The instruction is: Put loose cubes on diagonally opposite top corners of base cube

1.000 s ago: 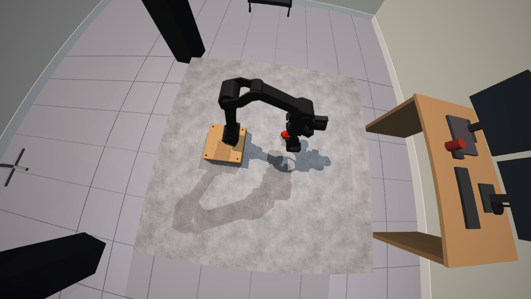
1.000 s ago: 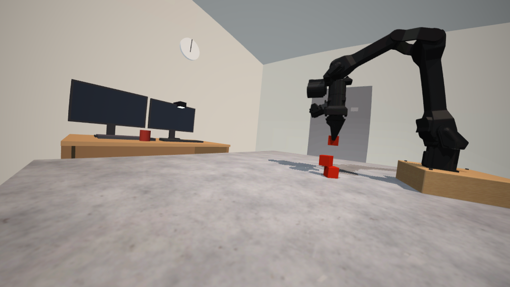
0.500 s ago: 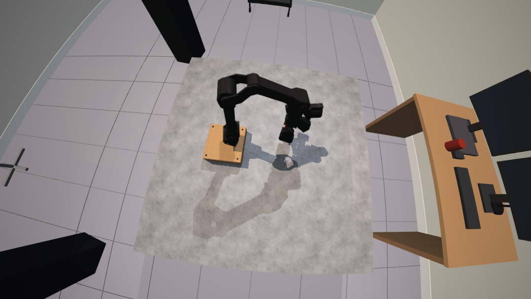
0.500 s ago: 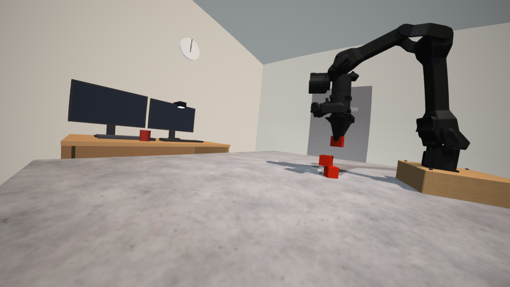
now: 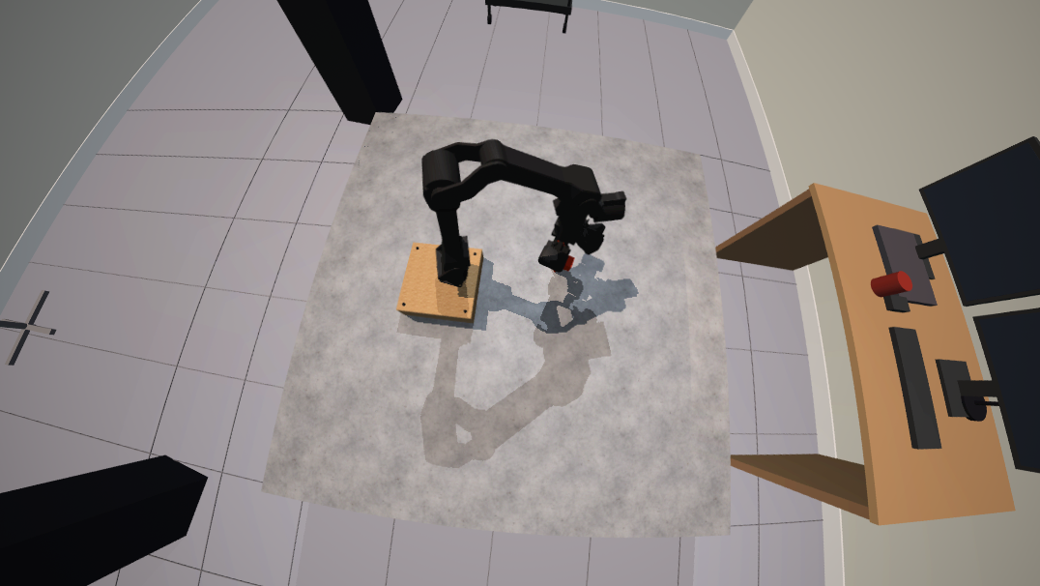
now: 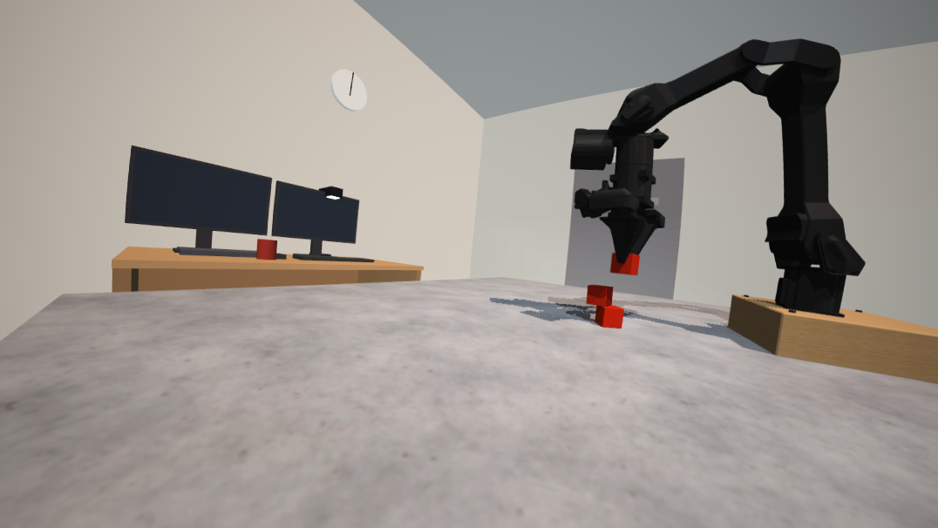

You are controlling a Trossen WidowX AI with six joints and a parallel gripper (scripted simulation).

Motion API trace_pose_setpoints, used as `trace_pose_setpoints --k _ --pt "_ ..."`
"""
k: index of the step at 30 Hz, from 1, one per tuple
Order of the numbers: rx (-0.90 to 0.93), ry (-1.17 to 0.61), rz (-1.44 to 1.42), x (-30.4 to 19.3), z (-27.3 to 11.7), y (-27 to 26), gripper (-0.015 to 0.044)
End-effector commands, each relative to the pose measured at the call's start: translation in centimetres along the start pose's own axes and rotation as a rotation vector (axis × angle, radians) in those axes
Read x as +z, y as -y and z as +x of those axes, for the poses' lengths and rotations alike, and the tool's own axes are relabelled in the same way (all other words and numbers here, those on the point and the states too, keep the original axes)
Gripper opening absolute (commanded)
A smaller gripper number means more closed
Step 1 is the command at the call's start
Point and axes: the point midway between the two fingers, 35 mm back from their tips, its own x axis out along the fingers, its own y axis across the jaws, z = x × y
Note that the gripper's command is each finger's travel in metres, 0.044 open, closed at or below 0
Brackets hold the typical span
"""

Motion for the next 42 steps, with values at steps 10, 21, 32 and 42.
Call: trace_pose_setpoints --k 10,21,32,42 --pt "-0.001 -0.006 0.012 -0.3 2.6 0.1 0.0105" --pt "-0.001 -0.006 0.011 -0.3 3.2 0.1 0.0105" --pt "-0.001 -0.006 0.007 -0.2 5.5 0.0 0.0105" --pt "-0.001 -0.006 0.007 -0.2 5.6 0.0 0.0105"
